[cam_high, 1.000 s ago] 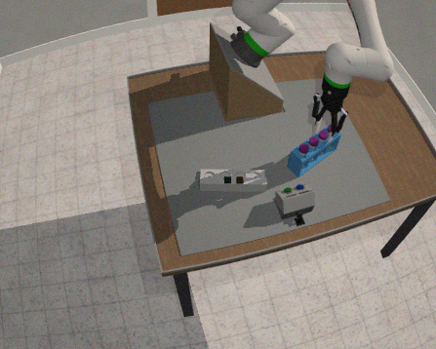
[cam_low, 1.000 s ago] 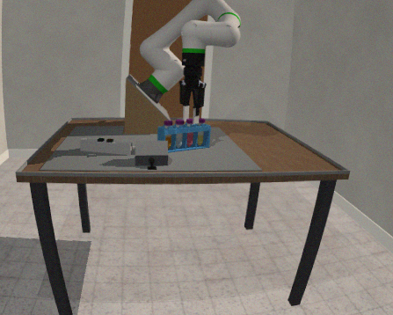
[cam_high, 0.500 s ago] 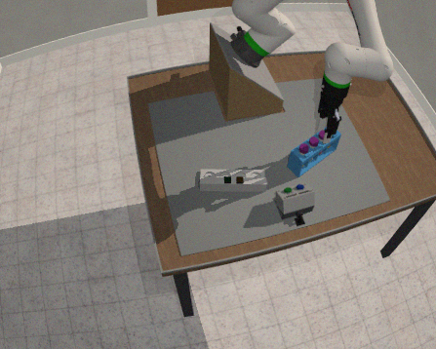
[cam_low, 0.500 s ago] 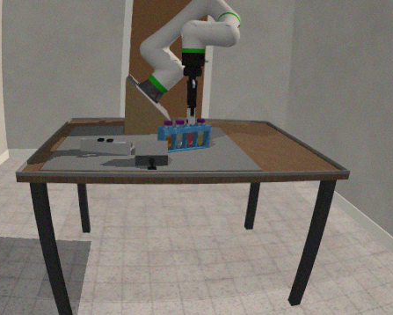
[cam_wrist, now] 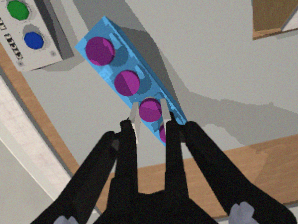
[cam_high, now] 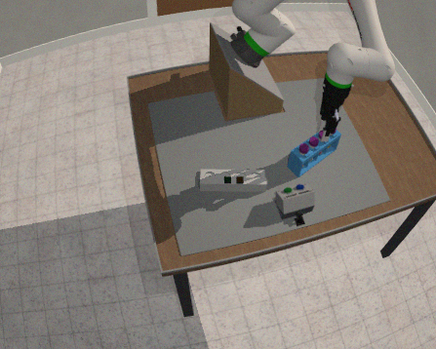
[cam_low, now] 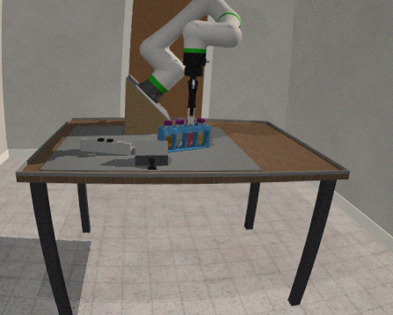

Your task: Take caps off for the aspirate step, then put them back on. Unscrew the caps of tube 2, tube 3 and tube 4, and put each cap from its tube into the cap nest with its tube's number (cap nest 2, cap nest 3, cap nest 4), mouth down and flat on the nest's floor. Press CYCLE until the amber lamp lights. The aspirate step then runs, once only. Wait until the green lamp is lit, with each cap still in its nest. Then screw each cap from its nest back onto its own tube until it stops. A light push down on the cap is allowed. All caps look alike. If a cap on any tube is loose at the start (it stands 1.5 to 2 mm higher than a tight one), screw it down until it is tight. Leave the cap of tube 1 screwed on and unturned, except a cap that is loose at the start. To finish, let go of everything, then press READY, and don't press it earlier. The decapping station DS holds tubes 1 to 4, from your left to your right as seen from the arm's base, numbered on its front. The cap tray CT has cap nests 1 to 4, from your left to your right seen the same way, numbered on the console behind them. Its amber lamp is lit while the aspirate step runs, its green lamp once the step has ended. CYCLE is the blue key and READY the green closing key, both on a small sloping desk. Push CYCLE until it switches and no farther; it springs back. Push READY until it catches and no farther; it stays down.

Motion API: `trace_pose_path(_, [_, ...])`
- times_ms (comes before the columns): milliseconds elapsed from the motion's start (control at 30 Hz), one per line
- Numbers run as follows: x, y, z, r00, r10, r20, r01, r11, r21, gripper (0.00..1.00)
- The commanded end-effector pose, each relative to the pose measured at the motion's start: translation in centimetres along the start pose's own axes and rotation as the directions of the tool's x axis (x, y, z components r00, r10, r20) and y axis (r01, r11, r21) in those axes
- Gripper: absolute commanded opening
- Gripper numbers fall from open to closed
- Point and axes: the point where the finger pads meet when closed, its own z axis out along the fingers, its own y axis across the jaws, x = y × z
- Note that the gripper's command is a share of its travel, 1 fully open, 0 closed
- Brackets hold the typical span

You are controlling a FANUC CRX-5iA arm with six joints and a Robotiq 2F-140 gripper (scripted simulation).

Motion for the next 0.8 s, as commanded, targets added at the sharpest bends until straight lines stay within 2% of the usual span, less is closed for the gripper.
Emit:
trace_pose_path(0, [0.00, -0.01, 0.00, 1.000, 0.000, 0.000, 0.000, 1.000, 0.000, 0.00])
trace_pose_path(133, [0.00, -0.01, 0.00, 1.000, 0.000, 0.000, 0.000, 1.000, 0.000, 0.00])
trace_pose_path(233, [0.00, -0.01, -0.01, 0.989, -0.149, 0.000, 0.149, 0.989, 0.000, 0.00])
trace_pose_path(333, [0.00, -0.01, -0.02, 0.955, -0.295, 0.000, 0.295, 0.955, 0.000, 0.00])
trace_pose_path(467, [0.00, -0.01, -0.03, 0.878, -0.479, 0.000, 0.479, 0.878, 0.000, 0.00])
trace_pose_path(600, [0.00, -0.01, -0.04, 0.765, -0.644, 0.000, 0.644, 0.765, 0.000, 0.00])
trace_pose_path(667, [0.00, -0.01, -0.04, 0.765, -0.644, 0.000, 0.644, 0.765, 0.000, 0.00])
trace_pose_path(767, [0.00, -0.01, -0.05, 0.660, -0.751, 0.000, 0.751, 0.660, 0.000, 0.00])
